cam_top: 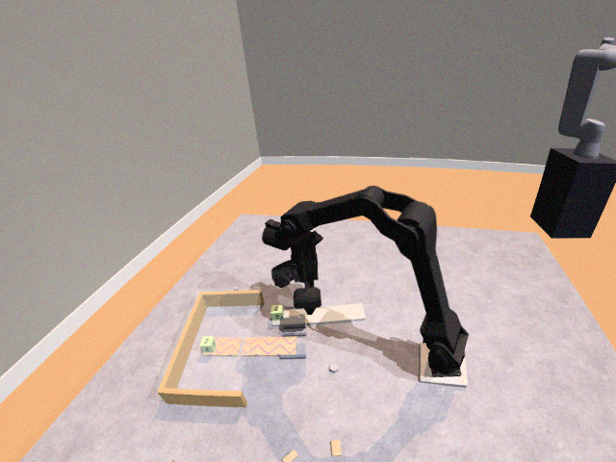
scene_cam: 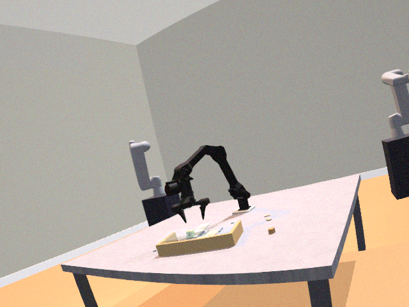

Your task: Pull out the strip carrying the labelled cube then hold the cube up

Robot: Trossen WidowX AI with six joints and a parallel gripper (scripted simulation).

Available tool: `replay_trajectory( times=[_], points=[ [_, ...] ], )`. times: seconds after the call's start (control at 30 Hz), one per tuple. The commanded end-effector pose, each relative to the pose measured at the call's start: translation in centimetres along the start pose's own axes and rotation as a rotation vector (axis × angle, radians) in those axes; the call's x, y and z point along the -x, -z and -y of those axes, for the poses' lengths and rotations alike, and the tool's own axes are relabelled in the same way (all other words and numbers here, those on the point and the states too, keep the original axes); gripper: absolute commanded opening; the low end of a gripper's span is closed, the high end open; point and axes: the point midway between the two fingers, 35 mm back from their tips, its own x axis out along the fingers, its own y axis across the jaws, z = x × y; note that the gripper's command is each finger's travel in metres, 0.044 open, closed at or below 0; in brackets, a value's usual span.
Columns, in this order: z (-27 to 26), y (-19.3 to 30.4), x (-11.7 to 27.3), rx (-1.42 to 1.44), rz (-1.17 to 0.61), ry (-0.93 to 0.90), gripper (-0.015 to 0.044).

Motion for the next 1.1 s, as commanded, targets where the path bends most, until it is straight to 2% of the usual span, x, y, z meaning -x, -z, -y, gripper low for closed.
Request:
replay_trajectory(
  times=[0.0, 0.63, 0.87, 1.07],
  points=[
    [0.1, -1.5, 0.1, -0.004, -0.002, 0.001, 0.044],
    [0.4, -9.1, 1.0, -0.004, 0.006, 0.002, 0.044],
    [0.5, -9.2, 0.1, -0.004, 0.006, 0.002, 0.0256],
    [0.5, -9.3, -0.9, -0.004, 0.006, 0.001, 0.025]
  ],
)
